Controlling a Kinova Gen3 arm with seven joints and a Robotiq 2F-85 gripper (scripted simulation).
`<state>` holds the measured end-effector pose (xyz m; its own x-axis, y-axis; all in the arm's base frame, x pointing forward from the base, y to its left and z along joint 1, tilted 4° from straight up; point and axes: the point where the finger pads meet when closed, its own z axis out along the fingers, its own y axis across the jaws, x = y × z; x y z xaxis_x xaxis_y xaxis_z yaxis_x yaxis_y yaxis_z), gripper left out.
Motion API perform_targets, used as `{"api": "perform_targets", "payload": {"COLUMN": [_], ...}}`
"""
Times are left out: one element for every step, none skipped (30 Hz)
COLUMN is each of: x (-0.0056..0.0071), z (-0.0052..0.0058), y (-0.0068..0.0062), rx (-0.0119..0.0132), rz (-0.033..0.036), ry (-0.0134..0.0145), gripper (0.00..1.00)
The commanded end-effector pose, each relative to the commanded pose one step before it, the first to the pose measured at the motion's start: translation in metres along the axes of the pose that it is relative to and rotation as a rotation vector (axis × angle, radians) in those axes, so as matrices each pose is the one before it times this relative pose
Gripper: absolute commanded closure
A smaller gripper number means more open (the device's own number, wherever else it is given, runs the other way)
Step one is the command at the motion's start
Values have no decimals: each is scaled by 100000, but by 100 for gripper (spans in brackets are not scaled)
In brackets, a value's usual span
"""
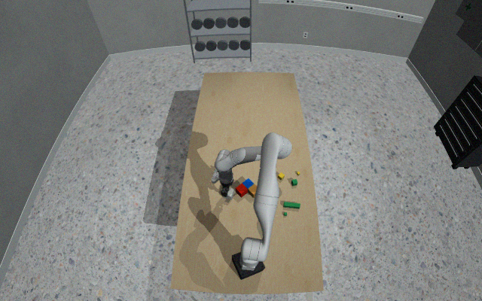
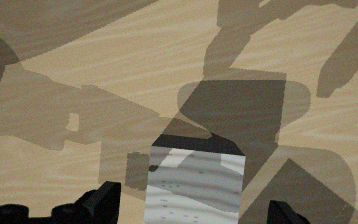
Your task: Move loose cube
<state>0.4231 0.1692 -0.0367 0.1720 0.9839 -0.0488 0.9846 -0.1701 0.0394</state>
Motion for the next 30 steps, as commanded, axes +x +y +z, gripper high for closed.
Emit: {"api": "perform_targets", "payload": {"x": [35, 0, 0, 0, 0, 0, 0, 0, 0, 0, 0, 0, 0, 0, 0, 0, 0, 0, 0, 0, 0, 0, 0, 0, 0, 0, 0, 0, 0, 0], "z": [-74, 0, 0, 0, 0, 0, 0, 0, 0, 0, 0, 0, 2, 5, 9, 14, 19, 26, 0, 0, 34, 42, 50, 59, 67, 76, 85, 94, 103, 112], "y": [50, 0, 0, 0, 0, 0, 0, 0, 0, 0, 0, 0, 0, 0, 0, 0, 0, 0, 0, 0, 0, 0, 0, 0, 0, 0, 0, 0, 0, 0], "rx": [-159, 0, 0, 0, 0, 0, 0, 0, 0, 0, 0, 0, 0, 0, 0, 0, 0, 0, 0, 0, 0, 0, 0, 0, 0, 0, 0, 0, 0, 0], "rz": [-6, 0, 0, 0, 0, 0, 0, 0, 0, 0, 0, 0, 0, 0, 0, 0, 0, 0, 0, 0, 0, 0, 0, 0, 0, 0, -1, 1, 0, 0], "ry": [79, 0, 0, 0, 0, 0, 0, 0, 0, 0, 0, 0, 0, 0, 0, 0, 0, 0, 0, 0, 0, 0, 0, 0, 0, 0, 0, 0, 0, 0], "gripper": [16, 16, 16, 16, 16, 16, 16, 16, 16, 16, 16, 16, 16, 16, 16, 16, 16, 16, 16, 16, 16, 16, 16, 16, 16, 16, 16, 16, 16, 16]}}
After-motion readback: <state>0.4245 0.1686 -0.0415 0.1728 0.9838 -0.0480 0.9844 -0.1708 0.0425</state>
